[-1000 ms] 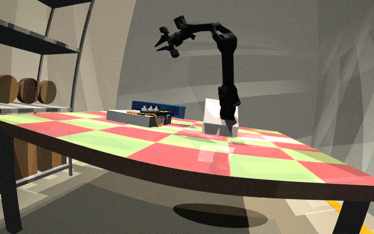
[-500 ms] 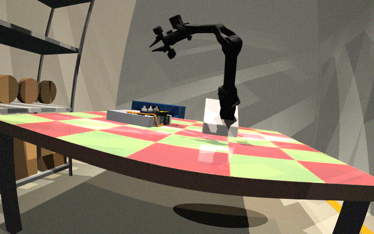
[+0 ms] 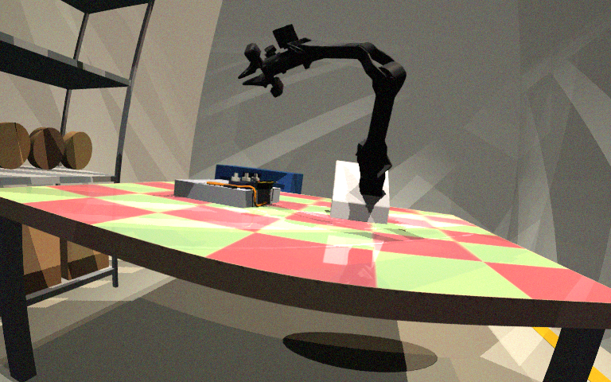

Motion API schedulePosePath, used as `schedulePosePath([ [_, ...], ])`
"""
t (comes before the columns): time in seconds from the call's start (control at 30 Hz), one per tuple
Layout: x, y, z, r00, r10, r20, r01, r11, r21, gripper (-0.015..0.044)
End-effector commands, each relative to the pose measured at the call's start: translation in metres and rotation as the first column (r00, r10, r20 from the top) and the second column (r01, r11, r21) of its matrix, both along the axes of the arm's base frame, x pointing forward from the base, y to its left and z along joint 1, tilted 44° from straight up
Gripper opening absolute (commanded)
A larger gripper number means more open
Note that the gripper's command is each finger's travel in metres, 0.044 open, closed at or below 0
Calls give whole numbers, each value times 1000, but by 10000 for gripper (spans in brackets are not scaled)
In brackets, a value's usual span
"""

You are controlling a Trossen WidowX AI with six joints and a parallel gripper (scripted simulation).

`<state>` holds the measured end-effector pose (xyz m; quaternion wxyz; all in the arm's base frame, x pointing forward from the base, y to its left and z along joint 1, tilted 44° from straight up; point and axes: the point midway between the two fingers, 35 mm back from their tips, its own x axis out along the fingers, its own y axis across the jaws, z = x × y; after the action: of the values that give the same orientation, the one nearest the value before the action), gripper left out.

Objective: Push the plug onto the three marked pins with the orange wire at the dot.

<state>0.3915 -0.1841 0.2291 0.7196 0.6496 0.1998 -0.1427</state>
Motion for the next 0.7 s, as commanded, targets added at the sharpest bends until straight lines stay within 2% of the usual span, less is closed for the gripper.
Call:
schedulePosePath([
  [0.0, 0, 13, 9, 999, 37, 27, -34, 994, -101, 115],
  [0.33, -1, 45, 24, 989, 130, 69, -101, 941, -324, 115],
  [0.67, -7, 77, 40, 970, 222, 99, -137, 836, -532, 115],
])
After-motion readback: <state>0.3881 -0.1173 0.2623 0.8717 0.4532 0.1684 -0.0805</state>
